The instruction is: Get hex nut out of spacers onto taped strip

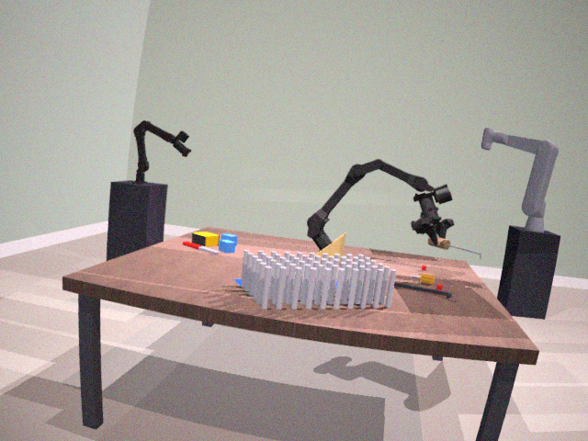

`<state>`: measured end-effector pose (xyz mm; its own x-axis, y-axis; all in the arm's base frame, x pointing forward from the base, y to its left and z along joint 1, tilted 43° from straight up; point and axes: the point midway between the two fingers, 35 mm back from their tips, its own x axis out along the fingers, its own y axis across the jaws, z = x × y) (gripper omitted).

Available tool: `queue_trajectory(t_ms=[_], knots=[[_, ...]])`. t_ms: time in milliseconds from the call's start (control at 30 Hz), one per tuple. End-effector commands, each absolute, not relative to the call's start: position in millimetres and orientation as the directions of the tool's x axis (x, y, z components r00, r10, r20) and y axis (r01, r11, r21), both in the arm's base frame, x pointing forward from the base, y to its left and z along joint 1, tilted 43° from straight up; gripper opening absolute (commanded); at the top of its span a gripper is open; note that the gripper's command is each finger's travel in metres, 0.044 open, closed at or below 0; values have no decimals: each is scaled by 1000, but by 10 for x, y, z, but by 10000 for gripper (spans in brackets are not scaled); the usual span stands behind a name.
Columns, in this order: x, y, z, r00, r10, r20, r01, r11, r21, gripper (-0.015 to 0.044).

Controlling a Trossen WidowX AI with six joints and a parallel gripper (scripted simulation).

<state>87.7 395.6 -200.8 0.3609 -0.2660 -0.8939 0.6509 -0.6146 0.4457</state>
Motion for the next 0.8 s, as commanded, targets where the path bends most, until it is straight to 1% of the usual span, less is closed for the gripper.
queue_trajectory(t_ms=[0,767], knots=[[879,3923,-2046,366,-268,-891,653,-609,451,0],[865,3797,-2218,366,-268,-891,653,-609,451,0]])
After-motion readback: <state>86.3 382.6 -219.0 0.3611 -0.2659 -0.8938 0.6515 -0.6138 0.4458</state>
